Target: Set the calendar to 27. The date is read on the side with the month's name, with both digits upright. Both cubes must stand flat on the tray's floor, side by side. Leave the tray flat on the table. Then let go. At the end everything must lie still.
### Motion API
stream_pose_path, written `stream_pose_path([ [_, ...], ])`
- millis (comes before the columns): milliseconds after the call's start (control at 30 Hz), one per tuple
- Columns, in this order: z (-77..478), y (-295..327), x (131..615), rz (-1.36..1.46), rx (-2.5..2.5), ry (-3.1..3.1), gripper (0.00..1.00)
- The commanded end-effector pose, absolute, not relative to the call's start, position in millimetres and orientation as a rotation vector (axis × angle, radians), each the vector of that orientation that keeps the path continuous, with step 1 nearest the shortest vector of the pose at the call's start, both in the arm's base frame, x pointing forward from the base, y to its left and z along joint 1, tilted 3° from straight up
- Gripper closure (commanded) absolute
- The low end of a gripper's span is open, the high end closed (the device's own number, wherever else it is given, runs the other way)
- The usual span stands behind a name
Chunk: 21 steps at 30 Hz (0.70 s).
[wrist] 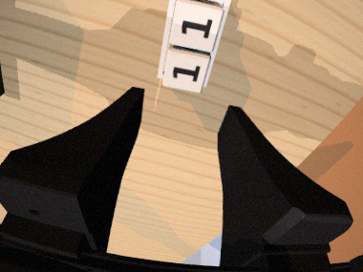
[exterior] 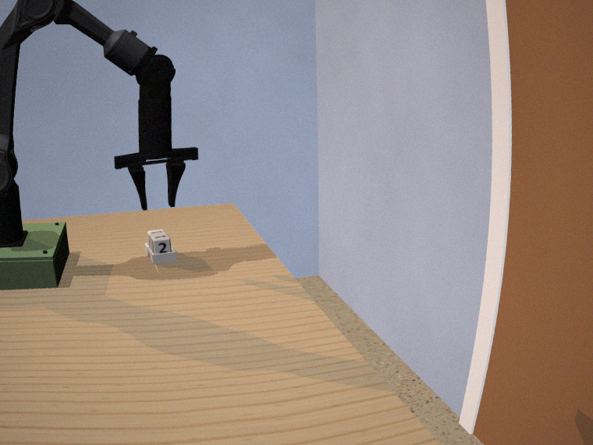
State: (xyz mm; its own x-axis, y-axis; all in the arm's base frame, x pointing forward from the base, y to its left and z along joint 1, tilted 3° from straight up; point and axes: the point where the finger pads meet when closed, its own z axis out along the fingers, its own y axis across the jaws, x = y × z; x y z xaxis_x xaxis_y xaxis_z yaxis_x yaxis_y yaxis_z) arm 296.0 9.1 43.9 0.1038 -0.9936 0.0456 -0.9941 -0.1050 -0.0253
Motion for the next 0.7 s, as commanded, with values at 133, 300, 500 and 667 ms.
stream_pose_path([
  [133,35,8,296,0.076,2.324,-2.091,0.40],
  [300,29,8,296,0.076,2.323,-2.091,0.40],
  [500,19,7,296,0.076,2.323,-2.091,0.40],
  [667,12,7,296,0.076,2.323,-2.092,0.40],
])
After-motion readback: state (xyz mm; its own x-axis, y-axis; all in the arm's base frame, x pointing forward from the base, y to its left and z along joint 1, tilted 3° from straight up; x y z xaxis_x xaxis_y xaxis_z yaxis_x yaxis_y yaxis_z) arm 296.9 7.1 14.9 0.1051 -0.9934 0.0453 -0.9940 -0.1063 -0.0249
